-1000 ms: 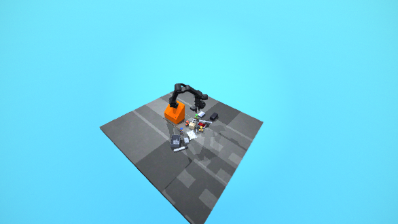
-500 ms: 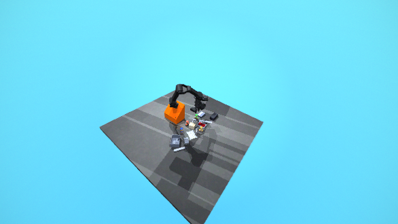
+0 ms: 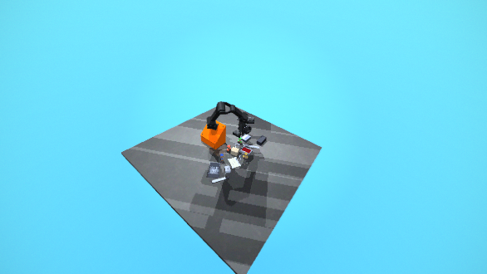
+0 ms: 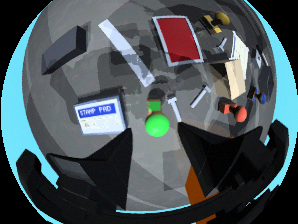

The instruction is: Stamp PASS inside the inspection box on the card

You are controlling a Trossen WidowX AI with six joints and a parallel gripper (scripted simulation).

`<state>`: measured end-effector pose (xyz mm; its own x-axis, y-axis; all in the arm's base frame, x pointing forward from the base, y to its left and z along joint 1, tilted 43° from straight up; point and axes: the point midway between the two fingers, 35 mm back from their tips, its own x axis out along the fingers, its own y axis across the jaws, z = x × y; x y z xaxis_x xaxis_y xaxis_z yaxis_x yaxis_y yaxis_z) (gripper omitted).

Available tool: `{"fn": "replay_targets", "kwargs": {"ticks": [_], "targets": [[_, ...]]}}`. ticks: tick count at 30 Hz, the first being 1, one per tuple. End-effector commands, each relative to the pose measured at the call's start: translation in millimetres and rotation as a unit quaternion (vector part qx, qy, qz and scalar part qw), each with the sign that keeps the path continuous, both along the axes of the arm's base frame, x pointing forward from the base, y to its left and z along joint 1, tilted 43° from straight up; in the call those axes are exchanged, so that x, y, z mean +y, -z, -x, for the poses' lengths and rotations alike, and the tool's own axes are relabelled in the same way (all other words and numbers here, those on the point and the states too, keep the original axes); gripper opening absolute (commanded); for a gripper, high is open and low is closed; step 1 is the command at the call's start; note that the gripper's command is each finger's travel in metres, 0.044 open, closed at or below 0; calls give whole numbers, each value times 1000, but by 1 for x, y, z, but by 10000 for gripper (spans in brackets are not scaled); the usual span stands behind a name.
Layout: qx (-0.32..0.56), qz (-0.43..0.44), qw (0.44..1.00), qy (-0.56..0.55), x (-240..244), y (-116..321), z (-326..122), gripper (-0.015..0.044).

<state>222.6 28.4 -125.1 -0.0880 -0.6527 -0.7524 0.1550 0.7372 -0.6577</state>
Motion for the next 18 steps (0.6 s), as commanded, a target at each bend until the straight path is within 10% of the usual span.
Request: {"fn": "replay_targets", "kwargs": {"ticks": [1, 18], "targets": [[6, 5, 1000, -2, -8, 7, 3, 225], [6, 6, 1000, -1, -27, 27, 8, 225]]}}
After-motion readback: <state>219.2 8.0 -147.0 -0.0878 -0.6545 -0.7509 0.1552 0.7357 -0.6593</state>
